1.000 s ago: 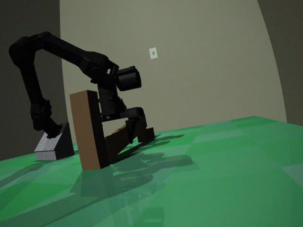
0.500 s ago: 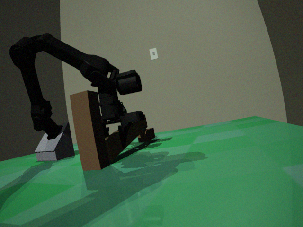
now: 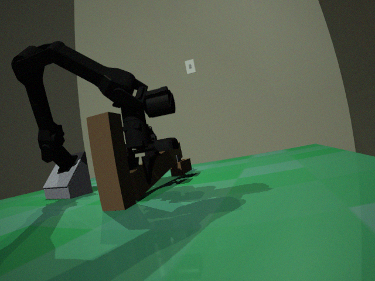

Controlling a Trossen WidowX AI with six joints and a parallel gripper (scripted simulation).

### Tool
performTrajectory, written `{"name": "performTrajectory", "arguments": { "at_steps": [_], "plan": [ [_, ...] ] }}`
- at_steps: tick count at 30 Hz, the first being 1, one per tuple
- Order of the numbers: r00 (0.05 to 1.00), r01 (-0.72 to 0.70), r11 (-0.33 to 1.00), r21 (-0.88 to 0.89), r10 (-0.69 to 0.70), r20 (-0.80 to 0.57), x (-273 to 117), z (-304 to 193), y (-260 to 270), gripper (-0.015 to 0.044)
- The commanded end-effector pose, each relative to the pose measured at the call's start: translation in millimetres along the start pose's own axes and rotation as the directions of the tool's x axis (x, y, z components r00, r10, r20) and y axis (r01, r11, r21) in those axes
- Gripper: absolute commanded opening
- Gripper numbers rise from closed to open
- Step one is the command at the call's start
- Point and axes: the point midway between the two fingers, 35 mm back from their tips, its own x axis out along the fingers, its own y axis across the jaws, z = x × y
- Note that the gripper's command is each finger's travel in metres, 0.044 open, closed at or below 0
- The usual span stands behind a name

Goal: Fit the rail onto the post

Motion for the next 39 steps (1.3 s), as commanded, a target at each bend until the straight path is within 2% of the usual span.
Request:
{"name": "performTrajectory", "arguments": {
  "at_steps": [1, 39],
  "plan": [
    [1.0, 0.0, 1.0, -0.002, 0.0, -0.004, 0.5, -0.2, 0.2, 0.0],
    [1.0, 0.0, 1.0, -0.001, 0.0, -0.003, -15.8, 0.3, -1.5, 0.0]
  ]
}}
